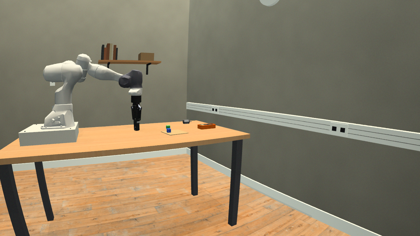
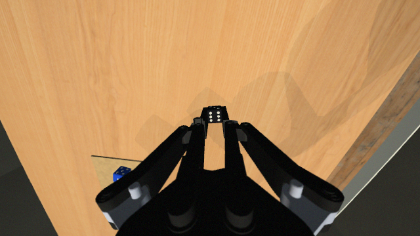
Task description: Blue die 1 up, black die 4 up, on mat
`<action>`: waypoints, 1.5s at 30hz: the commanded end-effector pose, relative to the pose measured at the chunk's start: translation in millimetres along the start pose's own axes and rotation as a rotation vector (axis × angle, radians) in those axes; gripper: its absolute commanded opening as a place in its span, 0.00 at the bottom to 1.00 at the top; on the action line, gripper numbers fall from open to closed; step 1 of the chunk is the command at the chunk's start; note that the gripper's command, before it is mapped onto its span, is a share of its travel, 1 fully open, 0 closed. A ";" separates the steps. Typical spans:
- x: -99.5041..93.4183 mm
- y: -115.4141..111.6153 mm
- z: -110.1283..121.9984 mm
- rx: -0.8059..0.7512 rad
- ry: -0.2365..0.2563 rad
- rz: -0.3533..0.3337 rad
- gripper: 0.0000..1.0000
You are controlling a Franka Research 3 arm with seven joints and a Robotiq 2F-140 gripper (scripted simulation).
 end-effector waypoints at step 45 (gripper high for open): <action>-99.5 -0.9 -0.2 -0.006 0.001 -0.003 0.21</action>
Point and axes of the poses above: the point where the finger pads meet when closed, its own x axis out along the fingers, its own z axis across the jaws, y = z × x, the point moved 2 cm from there along -x, back along the fingers, and after that the axes turned 4 degrees about -x, right-handed, at the moved point
